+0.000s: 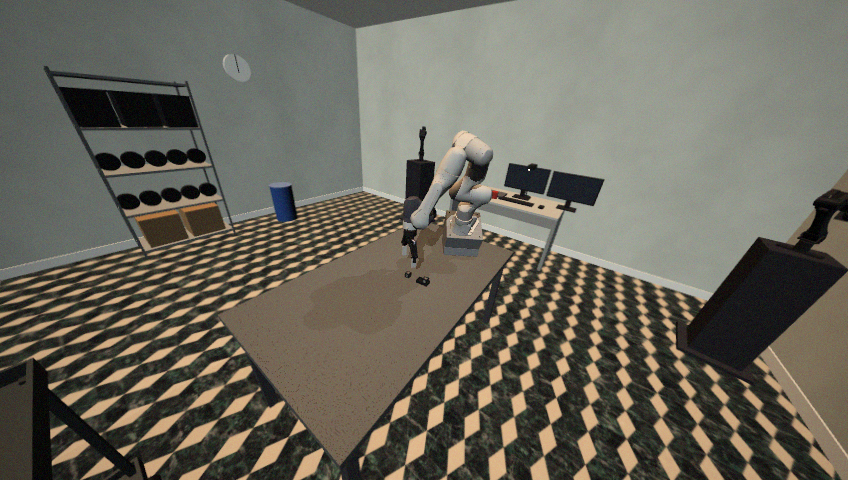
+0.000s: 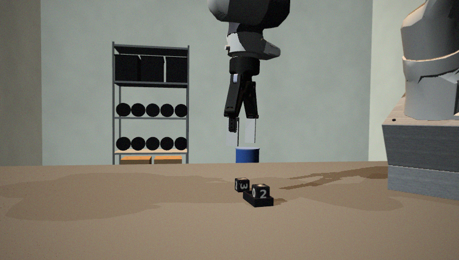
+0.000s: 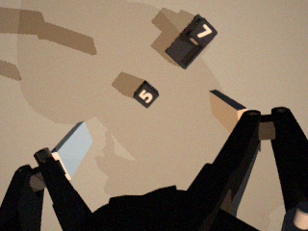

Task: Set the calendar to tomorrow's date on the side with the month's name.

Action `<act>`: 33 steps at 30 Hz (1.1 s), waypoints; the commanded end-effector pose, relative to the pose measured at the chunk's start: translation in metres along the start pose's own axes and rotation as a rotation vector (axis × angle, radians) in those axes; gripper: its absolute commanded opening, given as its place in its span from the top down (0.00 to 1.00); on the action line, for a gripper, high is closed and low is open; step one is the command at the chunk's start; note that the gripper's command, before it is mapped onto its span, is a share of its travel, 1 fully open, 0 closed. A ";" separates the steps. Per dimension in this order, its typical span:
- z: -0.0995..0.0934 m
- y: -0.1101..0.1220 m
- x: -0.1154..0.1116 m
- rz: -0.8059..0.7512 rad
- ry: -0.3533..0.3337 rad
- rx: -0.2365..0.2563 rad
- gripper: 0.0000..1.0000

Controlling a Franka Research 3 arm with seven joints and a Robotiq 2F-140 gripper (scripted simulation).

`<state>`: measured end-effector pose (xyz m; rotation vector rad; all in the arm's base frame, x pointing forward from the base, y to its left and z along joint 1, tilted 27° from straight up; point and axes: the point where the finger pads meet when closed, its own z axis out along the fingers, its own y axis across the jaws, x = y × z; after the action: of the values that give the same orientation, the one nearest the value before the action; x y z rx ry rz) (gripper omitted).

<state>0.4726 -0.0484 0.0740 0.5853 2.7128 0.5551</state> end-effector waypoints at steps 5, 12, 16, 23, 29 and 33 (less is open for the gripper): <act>0.001 0.000 -0.001 0.236 0.015 0.018 0.00; 0.002 0.000 0.000 0.351 0.014 0.019 0.00; 0.002 0.000 0.000 0.411 0.013 0.019 0.00; 0.003 -0.001 0.000 0.526 0.012 0.020 0.00; 0.004 -0.001 0.000 0.623 0.011 0.021 0.00; 0.004 -0.001 0.001 0.685 0.011 0.021 0.00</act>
<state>0.4722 -0.0481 0.0694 1.3152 2.5444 0.6710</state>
